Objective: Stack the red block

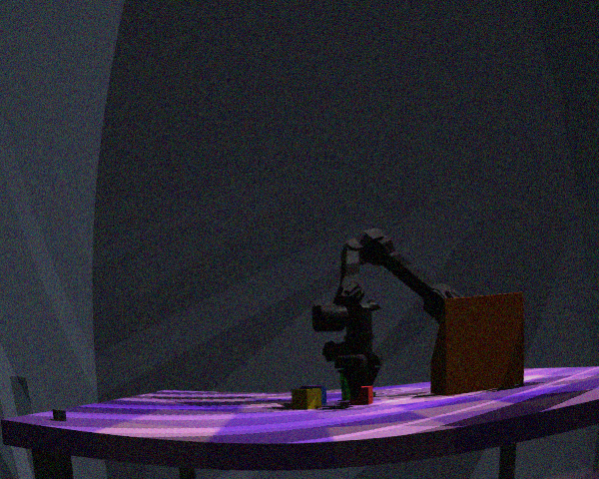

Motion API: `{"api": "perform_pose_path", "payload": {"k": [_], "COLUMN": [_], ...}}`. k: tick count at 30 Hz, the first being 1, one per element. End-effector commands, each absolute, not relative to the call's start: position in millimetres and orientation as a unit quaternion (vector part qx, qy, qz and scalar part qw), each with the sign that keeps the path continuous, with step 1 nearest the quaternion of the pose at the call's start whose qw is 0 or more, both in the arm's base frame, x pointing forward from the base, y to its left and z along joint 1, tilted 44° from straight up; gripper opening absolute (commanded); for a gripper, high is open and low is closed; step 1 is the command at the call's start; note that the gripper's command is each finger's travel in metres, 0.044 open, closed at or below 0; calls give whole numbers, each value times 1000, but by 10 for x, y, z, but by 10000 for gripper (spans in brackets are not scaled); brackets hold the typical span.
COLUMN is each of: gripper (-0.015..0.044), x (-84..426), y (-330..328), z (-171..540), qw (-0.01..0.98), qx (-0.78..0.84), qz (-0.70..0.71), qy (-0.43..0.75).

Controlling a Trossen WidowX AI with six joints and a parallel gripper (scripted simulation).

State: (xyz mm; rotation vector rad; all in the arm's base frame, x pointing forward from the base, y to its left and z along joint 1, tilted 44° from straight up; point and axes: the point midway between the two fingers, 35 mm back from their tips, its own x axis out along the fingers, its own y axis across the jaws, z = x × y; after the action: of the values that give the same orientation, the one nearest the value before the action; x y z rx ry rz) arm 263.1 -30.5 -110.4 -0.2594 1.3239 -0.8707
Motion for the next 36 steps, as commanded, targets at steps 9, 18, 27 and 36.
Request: {"api": "perform_pose_path", "payload": {"k": [9,18,27,36], "gripper": [440,440,204,85], "x": [2596,2597,2597,2599], "y": [-379,-377,-377,-355], "z": [-1167,-1164,-1164,-1143], "qw": [692,692,692,692], "qx": [-123,-123,-123,-123], "qz": [-390,-390,-390,-390], "qy": [595,595,595,595]}}
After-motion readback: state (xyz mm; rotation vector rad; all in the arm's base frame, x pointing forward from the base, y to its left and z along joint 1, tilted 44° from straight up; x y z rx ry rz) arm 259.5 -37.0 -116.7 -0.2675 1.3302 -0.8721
